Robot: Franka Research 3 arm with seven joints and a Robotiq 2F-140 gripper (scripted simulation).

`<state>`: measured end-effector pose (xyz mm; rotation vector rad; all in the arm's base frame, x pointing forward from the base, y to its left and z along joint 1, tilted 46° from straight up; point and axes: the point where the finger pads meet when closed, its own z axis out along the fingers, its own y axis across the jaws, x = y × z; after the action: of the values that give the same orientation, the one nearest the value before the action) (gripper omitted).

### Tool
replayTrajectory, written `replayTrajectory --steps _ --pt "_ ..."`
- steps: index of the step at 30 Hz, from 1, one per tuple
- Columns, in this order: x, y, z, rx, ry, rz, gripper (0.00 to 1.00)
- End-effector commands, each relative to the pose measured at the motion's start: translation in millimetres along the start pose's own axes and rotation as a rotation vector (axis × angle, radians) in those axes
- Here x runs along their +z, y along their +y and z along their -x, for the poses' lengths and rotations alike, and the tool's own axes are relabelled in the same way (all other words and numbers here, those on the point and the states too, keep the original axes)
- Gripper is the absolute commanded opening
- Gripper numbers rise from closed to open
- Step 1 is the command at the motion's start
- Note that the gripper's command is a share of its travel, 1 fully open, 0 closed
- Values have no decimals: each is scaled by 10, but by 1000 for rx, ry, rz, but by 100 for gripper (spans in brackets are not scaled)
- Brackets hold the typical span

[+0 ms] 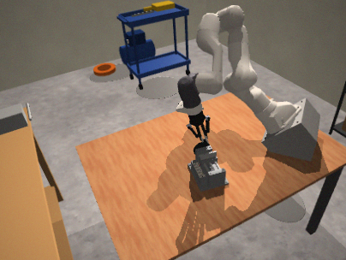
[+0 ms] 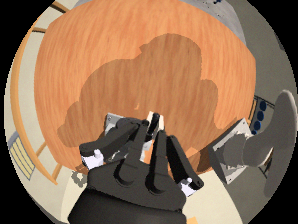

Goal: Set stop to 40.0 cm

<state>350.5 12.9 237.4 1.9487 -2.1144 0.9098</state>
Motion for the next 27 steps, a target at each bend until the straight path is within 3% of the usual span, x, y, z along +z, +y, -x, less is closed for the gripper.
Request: replayTrajectory --steps 1,16,27 --pt "1 33 2 -2 -1 10 4" --pt "-35 19 2 -2 -1 10 4" --pt "-162 -78 2 -2 -1 10 4"
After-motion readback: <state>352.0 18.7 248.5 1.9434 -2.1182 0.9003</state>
